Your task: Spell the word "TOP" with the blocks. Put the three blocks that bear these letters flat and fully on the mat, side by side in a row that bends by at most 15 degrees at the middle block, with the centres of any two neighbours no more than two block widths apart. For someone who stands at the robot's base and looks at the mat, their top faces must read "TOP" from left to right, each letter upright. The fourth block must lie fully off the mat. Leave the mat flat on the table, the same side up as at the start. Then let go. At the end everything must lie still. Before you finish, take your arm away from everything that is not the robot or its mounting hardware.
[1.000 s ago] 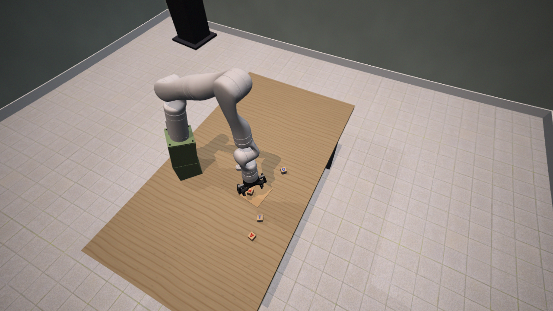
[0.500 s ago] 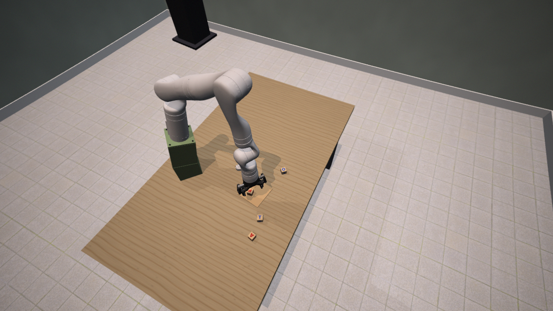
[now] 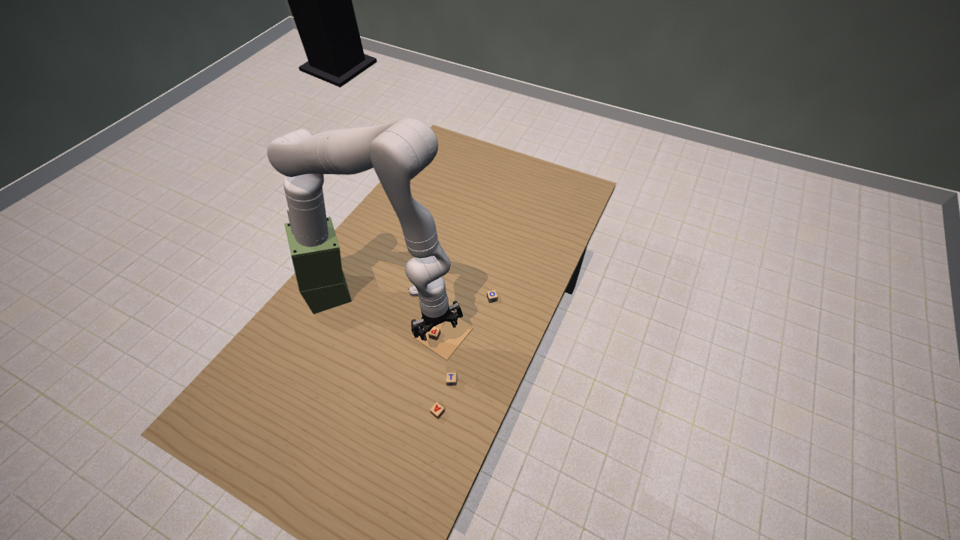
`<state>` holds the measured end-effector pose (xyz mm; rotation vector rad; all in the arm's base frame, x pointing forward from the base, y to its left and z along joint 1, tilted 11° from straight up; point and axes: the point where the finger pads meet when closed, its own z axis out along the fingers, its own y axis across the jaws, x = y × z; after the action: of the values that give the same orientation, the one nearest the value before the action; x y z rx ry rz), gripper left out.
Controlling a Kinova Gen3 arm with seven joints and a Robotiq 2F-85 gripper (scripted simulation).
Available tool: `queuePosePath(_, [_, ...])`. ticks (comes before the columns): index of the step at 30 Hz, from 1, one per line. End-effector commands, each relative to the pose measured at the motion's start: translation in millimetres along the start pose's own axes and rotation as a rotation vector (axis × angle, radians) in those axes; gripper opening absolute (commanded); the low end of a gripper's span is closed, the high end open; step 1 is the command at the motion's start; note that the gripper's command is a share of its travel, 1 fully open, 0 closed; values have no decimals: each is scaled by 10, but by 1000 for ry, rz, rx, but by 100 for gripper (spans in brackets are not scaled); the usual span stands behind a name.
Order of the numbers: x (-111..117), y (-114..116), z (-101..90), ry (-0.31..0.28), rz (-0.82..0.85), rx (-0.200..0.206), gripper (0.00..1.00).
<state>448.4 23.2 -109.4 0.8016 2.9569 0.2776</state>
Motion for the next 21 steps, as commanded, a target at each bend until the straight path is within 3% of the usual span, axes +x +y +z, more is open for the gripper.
queuePosePath(1, [-6, 3, -6, -1, 0, -1, 100])
queuePosePath(21, [-66, 7, 6, -1, 2, -3, 100])
